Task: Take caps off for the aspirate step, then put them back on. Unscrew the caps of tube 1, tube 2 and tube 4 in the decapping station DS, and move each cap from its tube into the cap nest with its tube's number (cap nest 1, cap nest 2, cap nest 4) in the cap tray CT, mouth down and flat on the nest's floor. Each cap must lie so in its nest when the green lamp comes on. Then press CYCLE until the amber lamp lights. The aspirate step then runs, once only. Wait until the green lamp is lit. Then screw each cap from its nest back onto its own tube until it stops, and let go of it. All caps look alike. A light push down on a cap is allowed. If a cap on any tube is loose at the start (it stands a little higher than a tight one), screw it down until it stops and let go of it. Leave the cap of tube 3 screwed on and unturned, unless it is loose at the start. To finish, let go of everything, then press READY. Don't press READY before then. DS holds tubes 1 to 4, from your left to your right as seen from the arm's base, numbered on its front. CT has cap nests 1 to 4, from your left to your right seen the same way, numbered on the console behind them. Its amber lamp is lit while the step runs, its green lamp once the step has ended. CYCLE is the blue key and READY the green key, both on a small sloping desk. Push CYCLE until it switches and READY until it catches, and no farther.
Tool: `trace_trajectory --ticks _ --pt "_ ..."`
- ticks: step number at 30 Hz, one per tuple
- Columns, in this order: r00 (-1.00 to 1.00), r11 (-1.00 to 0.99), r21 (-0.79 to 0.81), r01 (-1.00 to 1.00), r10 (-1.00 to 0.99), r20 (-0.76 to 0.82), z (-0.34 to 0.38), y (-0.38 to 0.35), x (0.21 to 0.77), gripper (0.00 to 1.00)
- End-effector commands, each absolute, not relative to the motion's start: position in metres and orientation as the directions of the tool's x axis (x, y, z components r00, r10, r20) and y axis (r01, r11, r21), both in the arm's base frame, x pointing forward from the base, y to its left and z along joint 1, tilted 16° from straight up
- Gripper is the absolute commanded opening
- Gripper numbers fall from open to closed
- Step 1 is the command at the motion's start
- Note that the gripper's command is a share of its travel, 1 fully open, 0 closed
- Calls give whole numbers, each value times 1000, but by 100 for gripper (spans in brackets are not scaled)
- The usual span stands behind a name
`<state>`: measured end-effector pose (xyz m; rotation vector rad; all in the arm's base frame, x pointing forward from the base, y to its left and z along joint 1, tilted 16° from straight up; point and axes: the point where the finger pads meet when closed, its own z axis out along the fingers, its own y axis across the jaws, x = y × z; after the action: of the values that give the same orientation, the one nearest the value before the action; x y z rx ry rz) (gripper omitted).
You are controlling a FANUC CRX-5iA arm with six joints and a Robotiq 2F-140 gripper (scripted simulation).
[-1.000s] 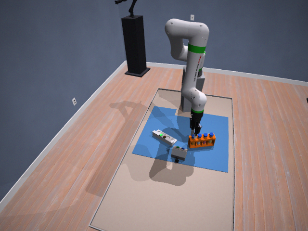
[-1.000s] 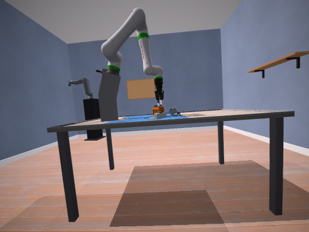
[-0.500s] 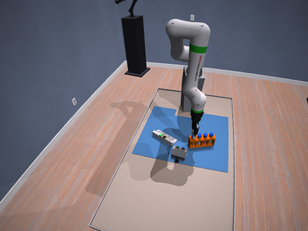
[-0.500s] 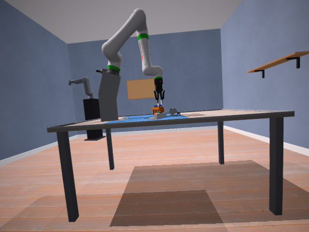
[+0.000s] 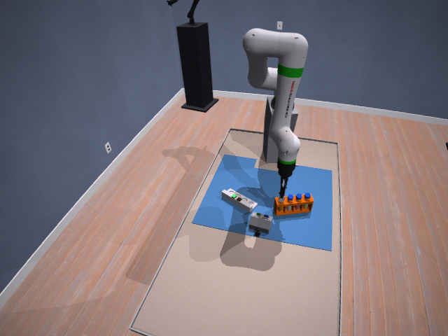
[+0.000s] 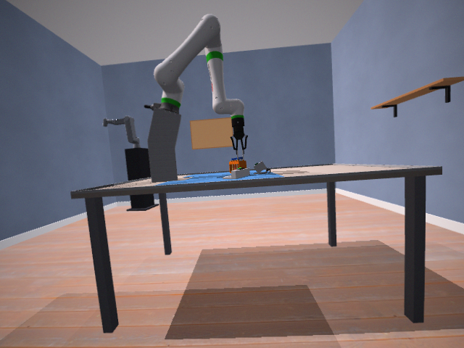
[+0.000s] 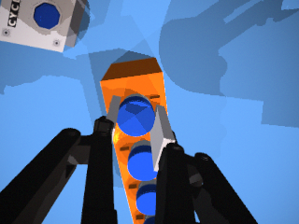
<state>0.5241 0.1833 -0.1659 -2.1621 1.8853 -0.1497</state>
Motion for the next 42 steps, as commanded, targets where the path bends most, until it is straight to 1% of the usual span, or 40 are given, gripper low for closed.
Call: trace_trajectory --ticks 1,13,18,20,23,34,40,41,42 --pt "136 -107 -261 -959 -986 -97 -166 183 524 35" --pt "136 -107 -261 -959 -986 -97 -166 183 524 35" --pt "324 -301 -275 -913 -945 -43 -165 183 524 35" --pt "324 -301 -275 -913 -945 -43 -165 183 524 35" --pt "431 -412 -278 -868 -902 -10 -165 183 524 35" --pt "760 -757 -256 -601 -641 110 -165 183 524 35" --pt "775 -773 -253 -582 -621 116 -165 183 524 35" --pt "775 -773 -253 -582 -621 116 -165 183 524 0" --pt "775 -773 -253 -582 -621 116 -165 183 524 0"
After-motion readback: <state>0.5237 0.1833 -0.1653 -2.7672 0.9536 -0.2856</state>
